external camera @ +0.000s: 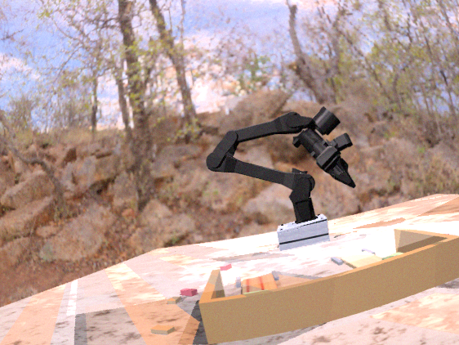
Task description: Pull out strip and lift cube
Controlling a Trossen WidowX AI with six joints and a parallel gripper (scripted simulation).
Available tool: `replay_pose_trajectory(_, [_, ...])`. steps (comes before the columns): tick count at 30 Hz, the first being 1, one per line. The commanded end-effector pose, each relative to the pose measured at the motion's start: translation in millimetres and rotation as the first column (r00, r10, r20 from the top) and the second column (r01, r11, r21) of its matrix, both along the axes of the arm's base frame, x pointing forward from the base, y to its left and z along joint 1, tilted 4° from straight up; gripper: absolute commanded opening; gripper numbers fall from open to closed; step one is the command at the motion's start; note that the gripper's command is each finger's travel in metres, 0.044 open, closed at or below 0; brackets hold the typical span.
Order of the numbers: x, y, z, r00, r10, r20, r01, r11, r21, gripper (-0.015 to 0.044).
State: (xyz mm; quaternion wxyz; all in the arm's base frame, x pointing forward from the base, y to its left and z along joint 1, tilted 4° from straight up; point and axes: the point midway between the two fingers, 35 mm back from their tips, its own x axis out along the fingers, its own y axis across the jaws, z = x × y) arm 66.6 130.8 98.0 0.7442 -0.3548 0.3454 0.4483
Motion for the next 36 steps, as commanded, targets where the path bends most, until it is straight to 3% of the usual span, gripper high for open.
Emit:
replay_pose_trajectory(1, [1.1, 0.5, 0.5, 1.000, -0.007, 0.000, 0.007, 1.000, 0.003, 0.0400])
replay_pose_trajectory(10, [72.4, 11.7, 23.7, 0.930, -0.367, -0.005, 0.363, 0.920, 0.144, 0.0400])
replay_pose_trajectory(20, [176.7, -33.4, 50.5, 0.687, -0.727, 0.004, 0.690, 0.654, 0.310, 0.0400])
replay_pose_trajectory(29, [249.6, -134.7, 72.0, 0.363, -0.931, 0.028, 0.829, 0.336, 0.447, 0.0400])
replay_pose_trajectory(36, [253.2, -144.3, 73.5, 0.336, -0.941, 0.030, 0.833, 0.312, 0.457, 0.0400])
